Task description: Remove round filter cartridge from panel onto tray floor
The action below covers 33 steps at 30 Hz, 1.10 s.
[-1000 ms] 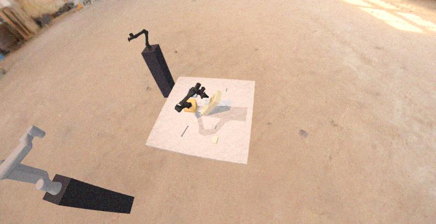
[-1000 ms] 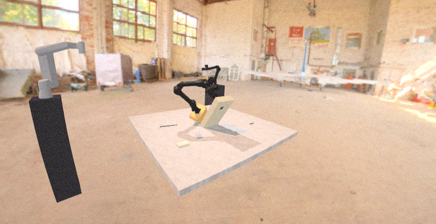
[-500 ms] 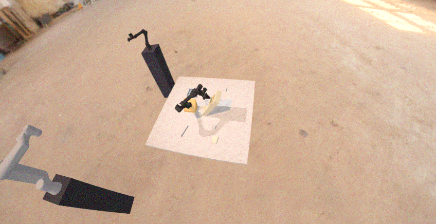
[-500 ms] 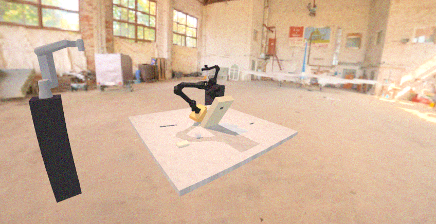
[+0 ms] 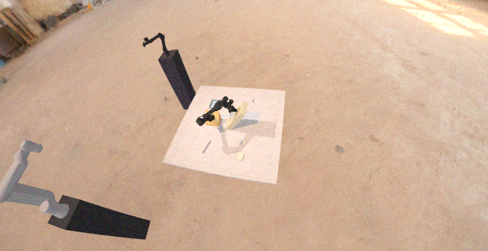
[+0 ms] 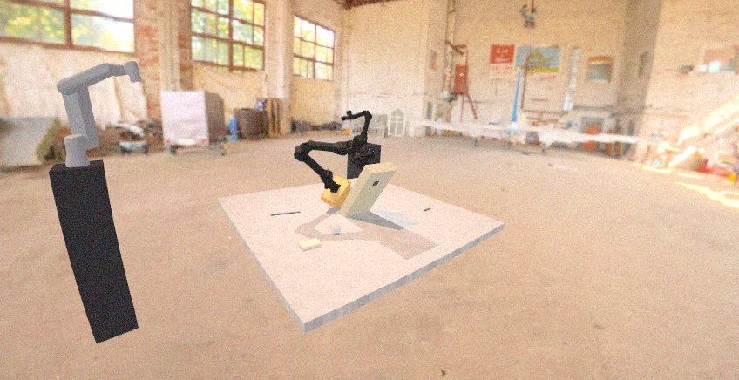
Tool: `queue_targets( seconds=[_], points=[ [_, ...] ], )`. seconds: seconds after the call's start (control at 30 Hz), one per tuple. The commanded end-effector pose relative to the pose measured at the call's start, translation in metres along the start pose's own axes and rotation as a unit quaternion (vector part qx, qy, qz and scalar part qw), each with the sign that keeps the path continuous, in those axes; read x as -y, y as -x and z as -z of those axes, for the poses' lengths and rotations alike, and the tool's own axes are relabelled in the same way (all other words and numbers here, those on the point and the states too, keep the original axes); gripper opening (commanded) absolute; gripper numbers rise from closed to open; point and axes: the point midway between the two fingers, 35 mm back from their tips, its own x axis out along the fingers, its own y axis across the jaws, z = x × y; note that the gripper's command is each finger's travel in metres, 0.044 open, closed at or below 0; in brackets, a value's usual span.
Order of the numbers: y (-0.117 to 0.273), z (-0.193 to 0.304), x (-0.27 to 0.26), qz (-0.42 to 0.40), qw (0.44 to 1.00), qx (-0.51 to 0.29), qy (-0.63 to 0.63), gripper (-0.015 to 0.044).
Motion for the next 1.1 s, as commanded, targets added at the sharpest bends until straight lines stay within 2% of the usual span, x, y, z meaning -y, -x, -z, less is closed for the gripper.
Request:
queue_targets(
  seconds=[0.0, 1.07],
  points=[
    [-0.0032, 0.0020, -0.0013, -0.001, 1.000, -0.001, 0.003, 0.0110],
    [-0.0062, 0.0013, -0.0013, -0.001, 1.000, -0.001, 0.003, 0.0110]
  ],
)
